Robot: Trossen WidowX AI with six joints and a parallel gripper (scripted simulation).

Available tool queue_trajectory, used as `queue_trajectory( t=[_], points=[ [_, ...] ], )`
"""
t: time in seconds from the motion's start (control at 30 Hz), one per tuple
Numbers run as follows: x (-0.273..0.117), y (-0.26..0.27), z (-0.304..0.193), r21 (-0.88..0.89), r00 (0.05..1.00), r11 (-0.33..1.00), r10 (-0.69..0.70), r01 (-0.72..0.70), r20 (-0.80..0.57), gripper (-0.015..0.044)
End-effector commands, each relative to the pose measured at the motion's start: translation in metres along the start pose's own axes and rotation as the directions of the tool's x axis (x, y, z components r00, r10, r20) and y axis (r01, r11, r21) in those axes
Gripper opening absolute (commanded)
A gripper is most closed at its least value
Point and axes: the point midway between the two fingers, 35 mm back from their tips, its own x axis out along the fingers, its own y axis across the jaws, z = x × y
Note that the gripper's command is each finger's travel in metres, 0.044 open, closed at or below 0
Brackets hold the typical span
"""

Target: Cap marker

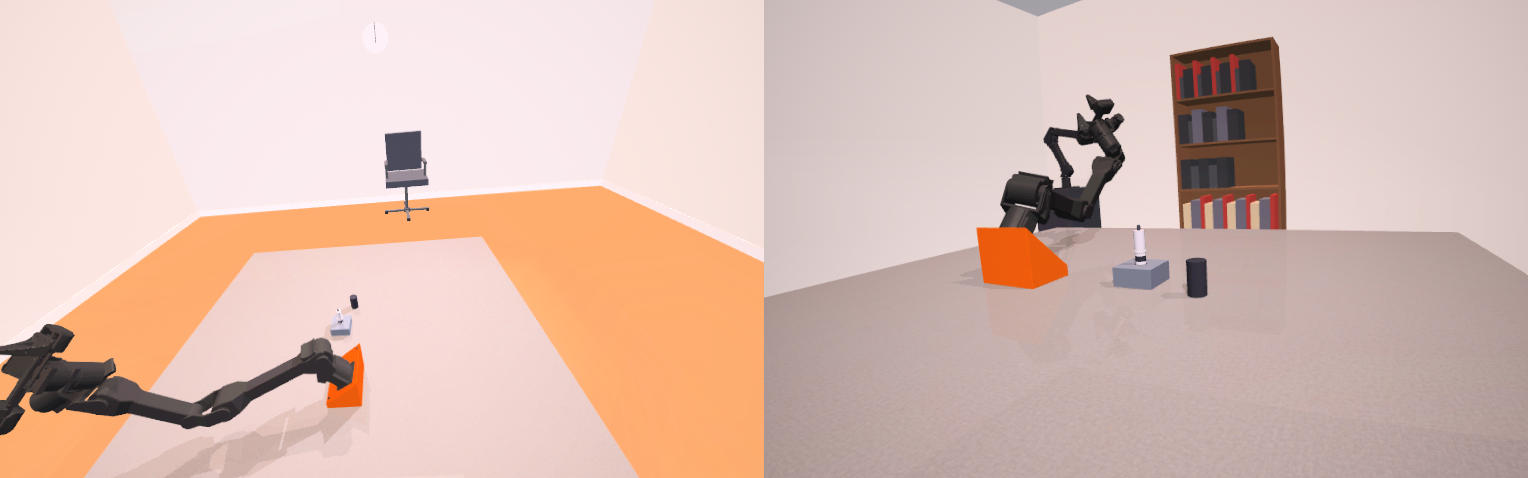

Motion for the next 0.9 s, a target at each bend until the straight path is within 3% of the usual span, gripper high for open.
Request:
queue_trajectory(
  t=[0.0, 0.17, 0.5, 0.87],
  points=[
    [0.001, 0.002, 0.0, -0.006, 1.0, 1.0, 0.004, -0.004, 0.001, 0.0374],
    [0.023, 0.062, -0.006, -0.135, 0.991, 0.982, 0.136, -0.136, -0.005, 0.0249],
    [0.063, 0.203, -0.044, -0.213, 0.878, 0.852, 0.468, -0.479, -0.103, 0.0249],
    [0.042, 0.375, -0.106, -0.219, 0.541, 0.498, 0.807, -0.839, -0.238, 0.0249]
  ],
)
